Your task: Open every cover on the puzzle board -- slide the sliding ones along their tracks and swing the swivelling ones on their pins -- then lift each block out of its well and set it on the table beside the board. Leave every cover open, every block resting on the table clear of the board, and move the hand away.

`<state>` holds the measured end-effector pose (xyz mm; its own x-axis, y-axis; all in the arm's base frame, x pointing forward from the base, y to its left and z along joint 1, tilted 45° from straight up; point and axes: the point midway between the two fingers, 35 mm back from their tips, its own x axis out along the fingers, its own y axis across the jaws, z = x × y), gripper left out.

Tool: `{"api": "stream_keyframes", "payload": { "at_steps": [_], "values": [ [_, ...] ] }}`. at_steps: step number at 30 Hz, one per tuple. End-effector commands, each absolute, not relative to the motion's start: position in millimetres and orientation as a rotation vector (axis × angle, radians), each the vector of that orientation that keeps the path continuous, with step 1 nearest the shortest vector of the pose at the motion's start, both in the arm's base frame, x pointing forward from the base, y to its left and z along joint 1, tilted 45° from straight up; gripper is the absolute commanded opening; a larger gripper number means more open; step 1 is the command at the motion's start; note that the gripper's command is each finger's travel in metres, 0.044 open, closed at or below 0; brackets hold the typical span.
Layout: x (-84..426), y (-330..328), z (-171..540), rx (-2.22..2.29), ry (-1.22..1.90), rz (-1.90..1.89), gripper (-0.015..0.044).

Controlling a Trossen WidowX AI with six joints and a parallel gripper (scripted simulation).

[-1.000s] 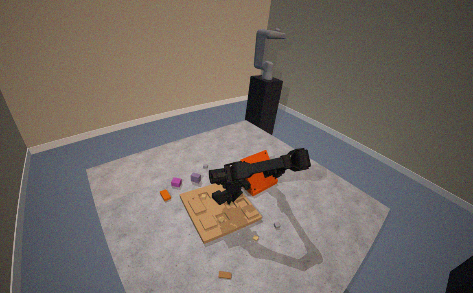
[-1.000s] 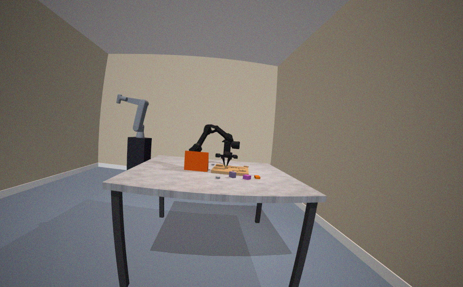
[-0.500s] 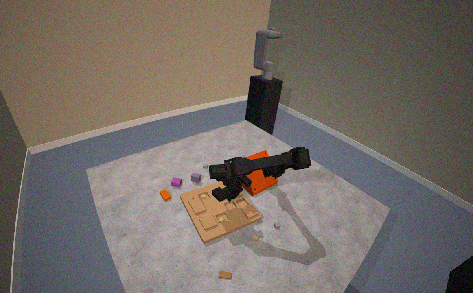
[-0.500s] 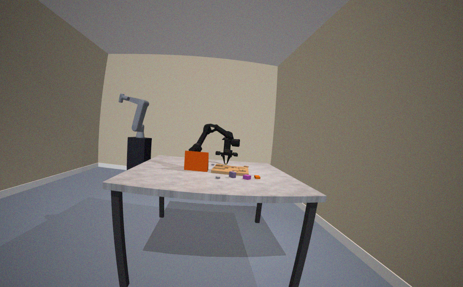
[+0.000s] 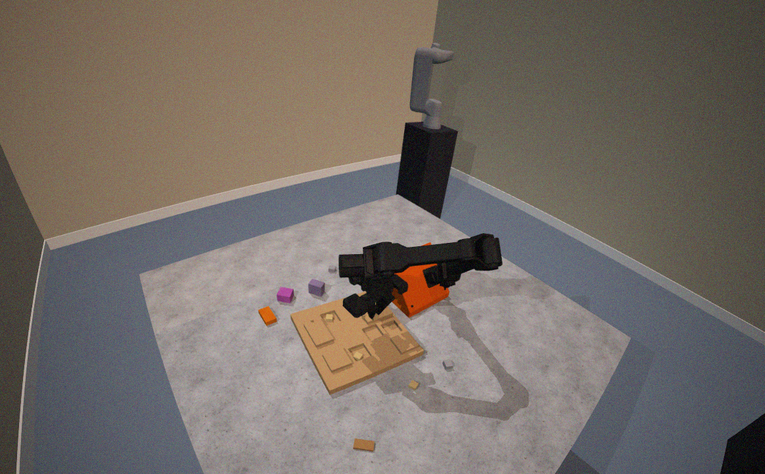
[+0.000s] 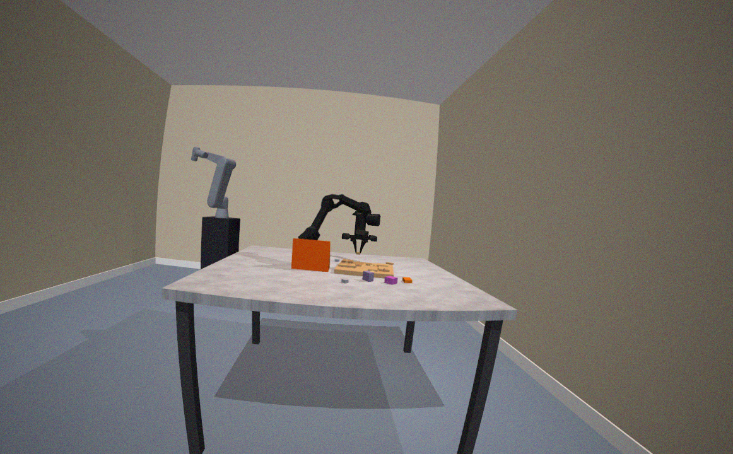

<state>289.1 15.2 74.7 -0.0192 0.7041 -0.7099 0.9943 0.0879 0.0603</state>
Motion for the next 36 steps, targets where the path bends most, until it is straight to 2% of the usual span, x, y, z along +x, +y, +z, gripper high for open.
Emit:
{"api": "stream_keyframes", "payload": {
  "at_steps": [1,7,36],
  "values": [
    [289,7,83,1.668,1.779,-0.633,0.0080],
    [289,3,90,1.668,1.778,-0.634,0.0080],
    [282,78,163,1.655,1.758,-0.655,0.0080]
  ]
}}
